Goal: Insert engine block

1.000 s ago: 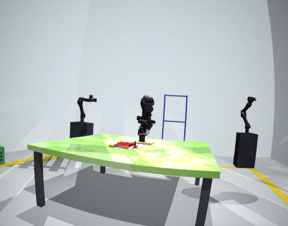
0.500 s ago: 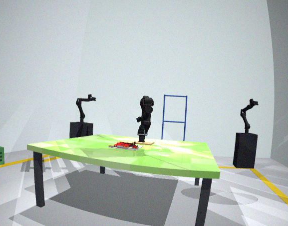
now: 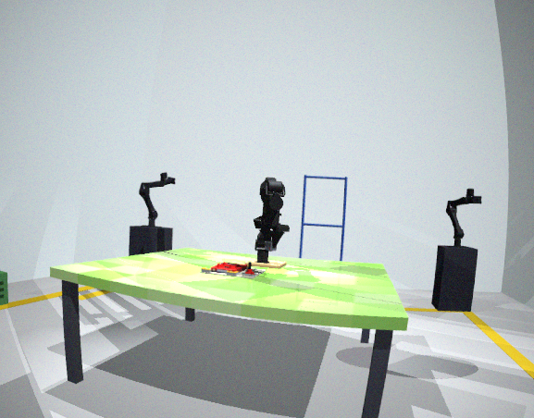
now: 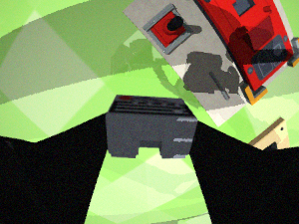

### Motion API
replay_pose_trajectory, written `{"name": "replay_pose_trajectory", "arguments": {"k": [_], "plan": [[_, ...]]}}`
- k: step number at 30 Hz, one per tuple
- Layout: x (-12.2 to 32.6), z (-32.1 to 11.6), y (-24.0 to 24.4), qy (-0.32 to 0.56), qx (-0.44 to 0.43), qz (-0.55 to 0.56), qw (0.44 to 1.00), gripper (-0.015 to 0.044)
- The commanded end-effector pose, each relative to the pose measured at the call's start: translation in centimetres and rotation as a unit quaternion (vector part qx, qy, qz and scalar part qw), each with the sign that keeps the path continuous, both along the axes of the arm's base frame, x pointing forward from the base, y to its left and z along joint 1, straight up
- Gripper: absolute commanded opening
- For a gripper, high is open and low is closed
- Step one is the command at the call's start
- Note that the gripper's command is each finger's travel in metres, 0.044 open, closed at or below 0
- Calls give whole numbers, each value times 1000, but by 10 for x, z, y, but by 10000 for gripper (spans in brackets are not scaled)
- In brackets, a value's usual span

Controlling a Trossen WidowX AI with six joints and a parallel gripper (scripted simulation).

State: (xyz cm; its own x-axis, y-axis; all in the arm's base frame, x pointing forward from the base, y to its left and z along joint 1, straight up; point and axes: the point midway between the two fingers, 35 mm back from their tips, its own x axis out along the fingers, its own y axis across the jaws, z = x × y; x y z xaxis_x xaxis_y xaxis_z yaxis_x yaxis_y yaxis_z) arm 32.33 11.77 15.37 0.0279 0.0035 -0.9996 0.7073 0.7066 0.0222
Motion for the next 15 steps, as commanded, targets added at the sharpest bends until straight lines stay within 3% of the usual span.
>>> {"name": "replay_pose_trajectory", "arguments": {"k": [1, 15], "plan": [[0, 0, 1, 0, 1, 57, 998, 0], [0, -2, 1, -2, -6, 295, 956, 0]]}}
